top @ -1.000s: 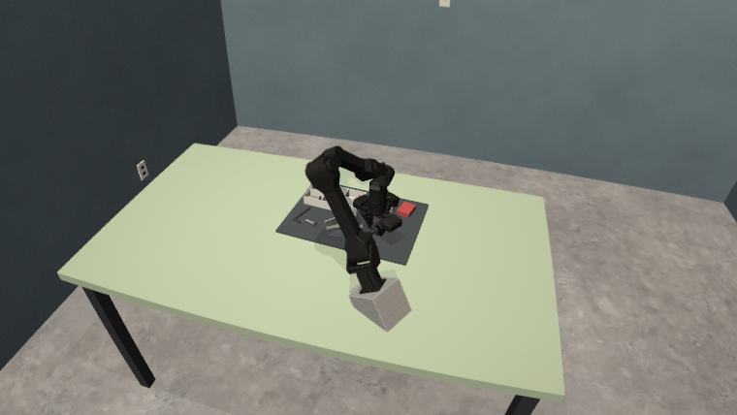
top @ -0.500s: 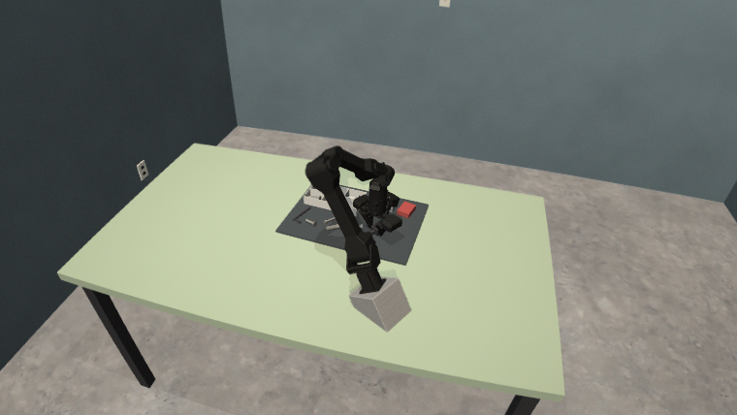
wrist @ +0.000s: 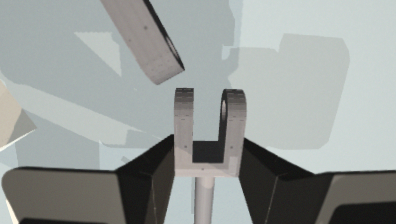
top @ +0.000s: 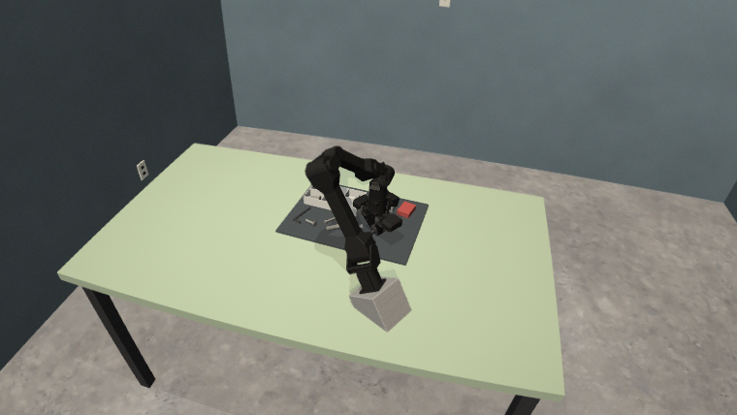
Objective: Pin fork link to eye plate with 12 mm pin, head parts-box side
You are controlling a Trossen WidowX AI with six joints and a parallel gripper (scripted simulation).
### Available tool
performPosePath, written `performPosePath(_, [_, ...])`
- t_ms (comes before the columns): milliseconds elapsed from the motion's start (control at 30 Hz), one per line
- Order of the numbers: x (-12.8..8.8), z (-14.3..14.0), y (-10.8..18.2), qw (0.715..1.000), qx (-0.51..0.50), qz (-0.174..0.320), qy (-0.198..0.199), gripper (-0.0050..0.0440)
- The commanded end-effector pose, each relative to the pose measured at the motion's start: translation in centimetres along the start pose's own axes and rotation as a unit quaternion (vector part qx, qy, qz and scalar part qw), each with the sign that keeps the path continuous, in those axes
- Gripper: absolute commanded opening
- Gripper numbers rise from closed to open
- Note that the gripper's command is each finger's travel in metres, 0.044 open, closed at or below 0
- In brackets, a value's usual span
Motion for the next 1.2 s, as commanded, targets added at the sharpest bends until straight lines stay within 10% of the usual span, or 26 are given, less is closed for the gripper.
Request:
performPosePath(0, [0.0, 0.0, 0.1, 1.0, 0.002, 0.0, -0.001, -0.005])
performPosePath(1167, [-1.0, 0.6, -0.2, 1.0, -0.008, -0.011, -0.01, -0.005])
Point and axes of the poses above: the point midway between the two fingers, 35 mm back from their tips, its own x axis out along the fingers, its own z axis across the jaws, y = z × x, the point moved 2 cm from there along -x, back along the fingers, and after that the axes turned 8 degrees about x, right-handed, at the moved point
